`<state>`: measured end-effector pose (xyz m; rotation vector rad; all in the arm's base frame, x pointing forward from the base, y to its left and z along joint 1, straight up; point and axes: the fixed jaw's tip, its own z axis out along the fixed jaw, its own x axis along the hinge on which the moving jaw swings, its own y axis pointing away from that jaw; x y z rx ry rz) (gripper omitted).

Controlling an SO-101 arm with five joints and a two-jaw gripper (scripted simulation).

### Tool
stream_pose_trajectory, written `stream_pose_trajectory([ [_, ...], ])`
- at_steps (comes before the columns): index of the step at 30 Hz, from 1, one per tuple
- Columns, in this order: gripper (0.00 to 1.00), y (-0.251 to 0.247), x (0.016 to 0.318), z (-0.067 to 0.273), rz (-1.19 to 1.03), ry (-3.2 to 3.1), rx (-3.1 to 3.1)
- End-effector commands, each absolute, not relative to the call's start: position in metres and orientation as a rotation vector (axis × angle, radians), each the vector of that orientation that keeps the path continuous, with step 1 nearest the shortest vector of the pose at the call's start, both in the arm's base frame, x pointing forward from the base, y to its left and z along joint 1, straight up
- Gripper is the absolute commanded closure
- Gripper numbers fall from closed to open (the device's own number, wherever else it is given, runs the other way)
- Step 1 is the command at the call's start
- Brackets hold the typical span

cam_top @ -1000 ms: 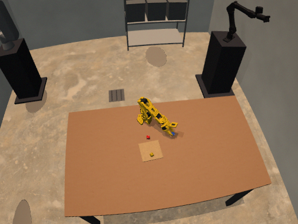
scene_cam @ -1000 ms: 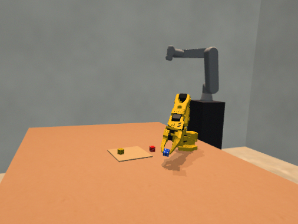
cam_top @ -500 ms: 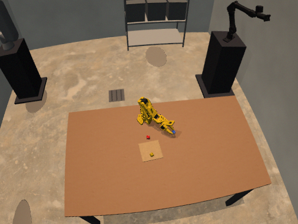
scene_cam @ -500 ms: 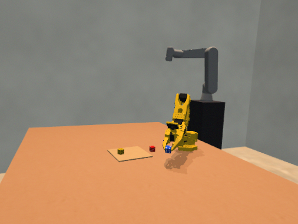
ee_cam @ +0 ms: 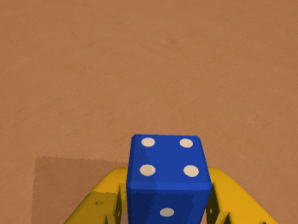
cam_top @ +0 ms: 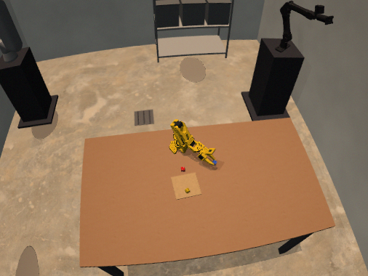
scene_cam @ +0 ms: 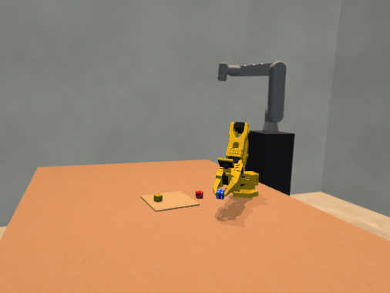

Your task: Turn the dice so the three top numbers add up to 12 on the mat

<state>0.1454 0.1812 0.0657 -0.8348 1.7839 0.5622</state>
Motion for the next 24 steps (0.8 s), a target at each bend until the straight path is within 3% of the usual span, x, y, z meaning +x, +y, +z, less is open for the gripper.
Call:
stream_pose_trajectory([
  [1, 1.0, 0.1837, 0.1443, 0.0695, 0.582, 1.765, -0.827],
  [24, 1.0, 0.1826, 0.1433, 0.063, 0.583, 1.8, -0.826],
])
